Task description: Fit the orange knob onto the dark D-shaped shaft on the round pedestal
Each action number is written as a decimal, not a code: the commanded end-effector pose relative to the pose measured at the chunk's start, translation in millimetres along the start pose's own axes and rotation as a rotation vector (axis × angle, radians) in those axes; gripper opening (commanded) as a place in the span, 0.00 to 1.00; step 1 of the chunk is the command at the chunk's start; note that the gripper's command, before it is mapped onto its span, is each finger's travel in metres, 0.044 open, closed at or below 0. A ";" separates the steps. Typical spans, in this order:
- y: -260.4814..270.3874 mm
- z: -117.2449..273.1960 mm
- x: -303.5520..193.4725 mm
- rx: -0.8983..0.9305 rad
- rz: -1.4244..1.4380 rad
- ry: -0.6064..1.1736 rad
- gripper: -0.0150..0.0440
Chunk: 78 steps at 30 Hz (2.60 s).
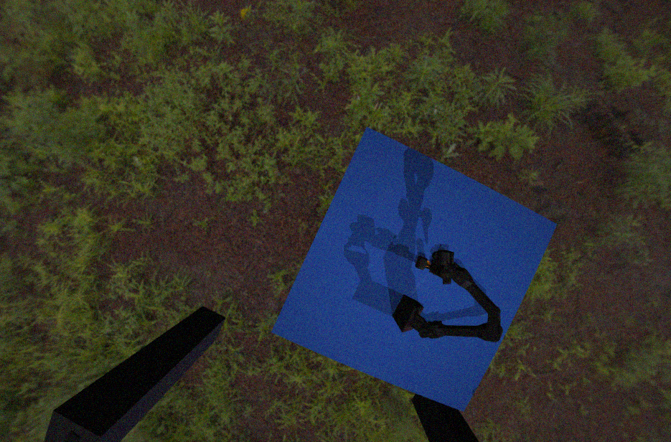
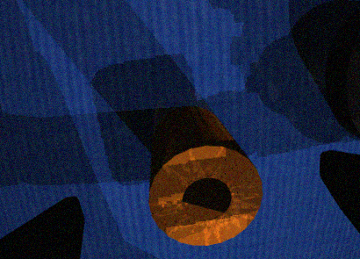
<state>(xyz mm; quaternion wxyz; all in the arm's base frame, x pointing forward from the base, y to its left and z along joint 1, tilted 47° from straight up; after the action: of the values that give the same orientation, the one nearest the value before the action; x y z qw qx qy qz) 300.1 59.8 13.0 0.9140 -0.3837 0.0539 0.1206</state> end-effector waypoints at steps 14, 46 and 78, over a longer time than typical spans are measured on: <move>0.7 -30.3 -1.6 -0.008 0.009 0.007 1.00; 0.4 -49.7 -3.7 -0.011 0.009 0.009 0.43; 20.3 91.3 14.2 -0.003 0.009 0.006 0.25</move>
<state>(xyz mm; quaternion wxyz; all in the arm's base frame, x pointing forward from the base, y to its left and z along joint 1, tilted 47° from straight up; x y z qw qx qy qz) 310.0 129.7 49.3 0.9116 -0.3873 0.0581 0.1248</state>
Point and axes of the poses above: the point midway between the two fingers, 35 mm back from their tips, its own z axis back along the fingers, its own y axis across the jaws, x = y × z, the point moved 9 cm from there along z, back along the fingers, and after that the axes turned 10 degrees about z, right-handed, at the moved point
